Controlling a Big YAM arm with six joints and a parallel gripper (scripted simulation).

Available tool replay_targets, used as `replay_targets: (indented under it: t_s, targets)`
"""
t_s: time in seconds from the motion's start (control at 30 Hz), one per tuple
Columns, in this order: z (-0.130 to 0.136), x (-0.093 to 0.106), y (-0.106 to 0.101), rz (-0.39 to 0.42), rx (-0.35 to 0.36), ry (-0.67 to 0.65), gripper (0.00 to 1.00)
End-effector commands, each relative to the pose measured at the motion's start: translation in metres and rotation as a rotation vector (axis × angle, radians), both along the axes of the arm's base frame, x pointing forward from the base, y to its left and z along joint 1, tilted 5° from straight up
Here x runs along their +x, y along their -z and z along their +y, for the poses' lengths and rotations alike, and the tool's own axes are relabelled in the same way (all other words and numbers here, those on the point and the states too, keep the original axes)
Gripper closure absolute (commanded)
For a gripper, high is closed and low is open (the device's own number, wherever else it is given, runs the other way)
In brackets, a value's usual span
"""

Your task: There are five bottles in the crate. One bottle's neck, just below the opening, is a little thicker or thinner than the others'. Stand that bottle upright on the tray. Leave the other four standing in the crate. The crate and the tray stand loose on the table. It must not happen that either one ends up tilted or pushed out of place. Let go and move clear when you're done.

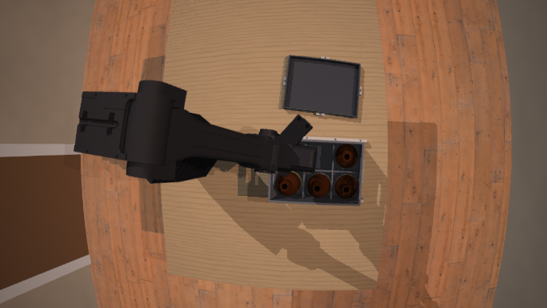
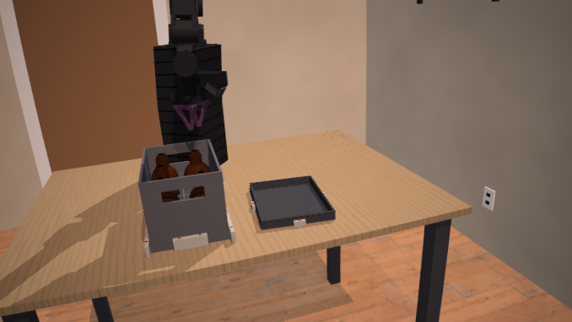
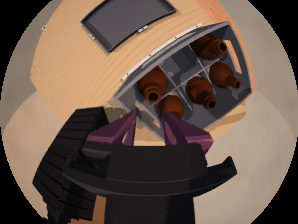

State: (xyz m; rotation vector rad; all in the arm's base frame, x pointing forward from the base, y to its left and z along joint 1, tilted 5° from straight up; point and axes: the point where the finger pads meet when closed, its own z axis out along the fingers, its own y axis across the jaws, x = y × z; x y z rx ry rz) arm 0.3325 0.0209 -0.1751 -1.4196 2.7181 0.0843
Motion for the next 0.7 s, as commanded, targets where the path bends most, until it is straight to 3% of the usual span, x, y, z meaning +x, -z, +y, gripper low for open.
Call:
replay_targets:
  t_s: [0.0,0.67]
  targets:
    - [-0.0143,0.0102,-0.0044,-0.026,-0.006,0.107,0.39]
    - [-0.0125,0.0086,-0.0033,-0.021,-0.004,0.103,0.39]
